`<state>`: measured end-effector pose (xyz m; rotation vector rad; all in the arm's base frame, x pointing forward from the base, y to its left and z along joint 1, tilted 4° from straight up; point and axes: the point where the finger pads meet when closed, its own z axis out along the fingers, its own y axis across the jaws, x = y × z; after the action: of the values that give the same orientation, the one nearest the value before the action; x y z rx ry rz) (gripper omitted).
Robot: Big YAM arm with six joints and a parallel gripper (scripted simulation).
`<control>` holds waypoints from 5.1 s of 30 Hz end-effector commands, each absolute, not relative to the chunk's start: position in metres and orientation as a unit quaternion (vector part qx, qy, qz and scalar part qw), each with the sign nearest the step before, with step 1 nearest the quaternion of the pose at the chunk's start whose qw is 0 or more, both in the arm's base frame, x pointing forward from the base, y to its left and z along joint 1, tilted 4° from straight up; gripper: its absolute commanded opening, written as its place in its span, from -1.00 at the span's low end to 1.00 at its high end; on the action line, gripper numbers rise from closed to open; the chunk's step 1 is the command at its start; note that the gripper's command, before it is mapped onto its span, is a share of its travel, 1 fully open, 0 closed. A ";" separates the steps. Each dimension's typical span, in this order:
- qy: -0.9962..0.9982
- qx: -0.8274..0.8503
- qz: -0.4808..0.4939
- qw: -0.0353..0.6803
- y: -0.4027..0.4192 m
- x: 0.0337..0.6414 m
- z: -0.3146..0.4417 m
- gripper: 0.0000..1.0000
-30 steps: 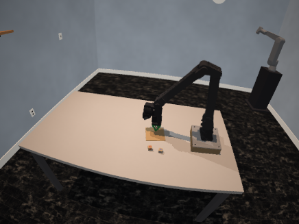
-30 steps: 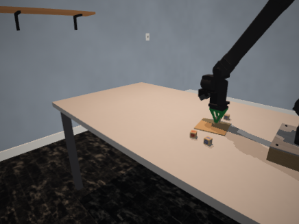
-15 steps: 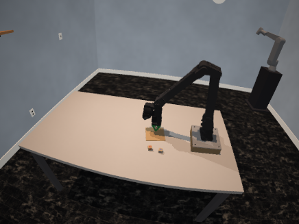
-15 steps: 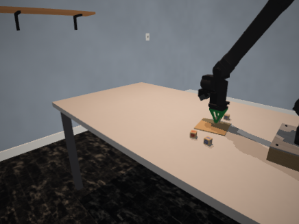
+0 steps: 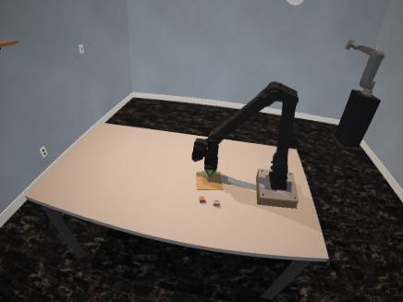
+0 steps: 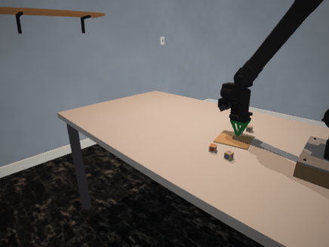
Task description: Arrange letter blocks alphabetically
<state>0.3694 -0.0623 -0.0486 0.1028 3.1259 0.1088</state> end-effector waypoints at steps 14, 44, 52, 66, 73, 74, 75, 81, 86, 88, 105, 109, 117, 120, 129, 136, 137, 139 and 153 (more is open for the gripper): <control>0.999 0.027 0.031 0.021 -0.062 0.384 -0.047 -0.45; 0.999 0.027 0.031 0.021 -0.062 0.384 -0.047 0.80; 0.999 0.027 0.030 0.026 -0.062 0.387 -0.043 0.80; 0.999 0.027 0.028 0.036 -0.066 0.393 -0.020 0.80; 0.999 0.029 0.030 0.024 -0.069 0.386 -0.019 0.80; 0.999 0.030 0.030 0.025 -0.068 0.383 -0.016 0.80; 0.999 0.030 0.029 0.032 -0.070 0.387 -0.010 0.80; 0.999 0.032 0.029 0.028 -0.072 0.386 -0.006 0.80; 0.998 0.031 0.027 0.039 -0.073 0.395 0.008 0.80; 0.999 0.032 0.030 0.026 -0.073 0.389 0.001 0.80; 0.999 0.032 0.030 0.025 -0.072 0.386 0.008 0.80; 0.999 0.032 0.029 0.028 -0.073 0.388 0.011 0.80; 0.998 0.031 0.027 0.042 -0.075 0.394 0.028 0.80; 0.998 0.031 0.027 0.041 -0.075 0.394 0.034 0.80; 0.998 0.031 0.027 0.039 -0.076 0.393 0.052 0.80; 0.998 0.031 0.027 0.040 -0.077 0.393 0.065 0.80; 0.999 0.031 0.029 0.031 -0.076 0.391 0.058 0.80; 0.999 0.032 0.033 0.009 -0.072 0.374 0.044 0.80; 0.999 0.025 0.033 0.010 -0.070 0.374 0.044 1.00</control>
<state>0.3714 -0.0675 0.0414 0.0962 3.1138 0.1042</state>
